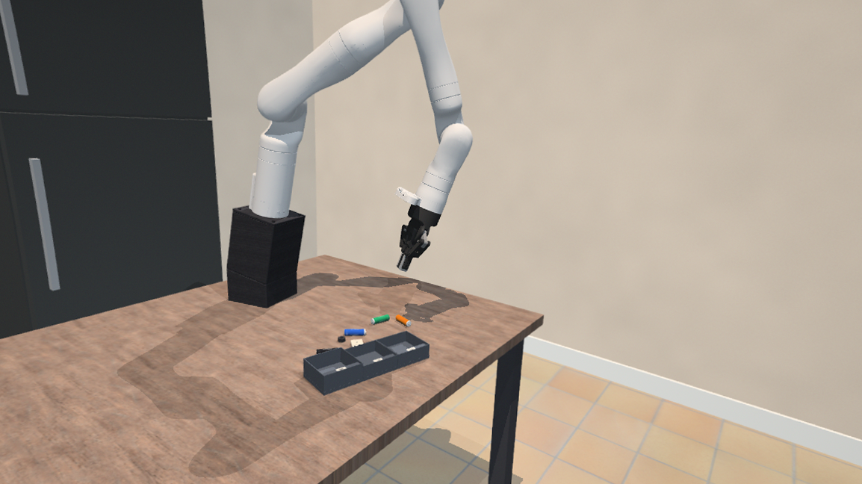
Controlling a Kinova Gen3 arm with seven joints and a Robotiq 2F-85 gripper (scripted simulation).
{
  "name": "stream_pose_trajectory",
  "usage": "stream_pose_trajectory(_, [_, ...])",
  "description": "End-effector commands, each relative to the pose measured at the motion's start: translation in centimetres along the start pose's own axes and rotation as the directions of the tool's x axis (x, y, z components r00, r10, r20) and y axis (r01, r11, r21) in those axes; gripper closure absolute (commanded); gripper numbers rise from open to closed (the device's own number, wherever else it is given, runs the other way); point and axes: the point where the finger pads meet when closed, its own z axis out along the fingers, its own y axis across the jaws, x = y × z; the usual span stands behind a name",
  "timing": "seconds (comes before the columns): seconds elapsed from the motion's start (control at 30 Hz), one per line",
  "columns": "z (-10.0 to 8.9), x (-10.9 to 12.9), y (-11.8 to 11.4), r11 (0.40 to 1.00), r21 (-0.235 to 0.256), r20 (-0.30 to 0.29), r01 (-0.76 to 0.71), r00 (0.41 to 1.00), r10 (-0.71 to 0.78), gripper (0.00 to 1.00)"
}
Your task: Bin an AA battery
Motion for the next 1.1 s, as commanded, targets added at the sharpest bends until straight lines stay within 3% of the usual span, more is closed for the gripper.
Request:
stream_pose_trajectory(0.0, [-0.5,1.5,-0.7,0.996,-0.018,0.037,-0.085,0.996,0.085,0.91])
stream_pose_trajectory(0.23, [-0.8,3.6,-0.2,0.934,-0.098,0.132,-0.343,0.926,0.354,0.91])
stream_pose_trajectory(0.3, [-0.8,3.6,-0.2,0.934,-0.098,0.132,-0.343,0.926,0.354,0.91])
stream_pose_trajectory(0.57, [-1.4,6.2,-0.5,0.76,-0.192,0.203,-0.621,0.733,0.65,0.91])
stream_pose_trajectory(0.67, [-1.8,7.9,-0.9,0.661,-0.225,0.221,-0.716,0.623,0.75,0.91])
stream_pose_trajectory(0.73, [-1.8,7.8,-0.9,0.647,-0.23,0.223,-0.727,0.608,0.762,0.91])
stream_pose_trajectory(0.8, [-2.1,9.4,-1.4,0.572,-0.249,0.231,-0.782,0.525,0.819,0.91])
stream_pose_trajectory(0.87, [-2.1,9.4,-1.4,0.572,-0.249,0.231,-0.782,0.525,0.819,0.91])
stream_pose_trajectory(0.93, [-2.1,9.8,-1.4,0.516,-0.263,0.236,-0.815,0.464,0.854,0.91])
stream_pose_trajectory(1.07, [-2.1,9.8,-1.4,0.516,-0.263,0.236,-0.815,0.464,0.854,0.91])
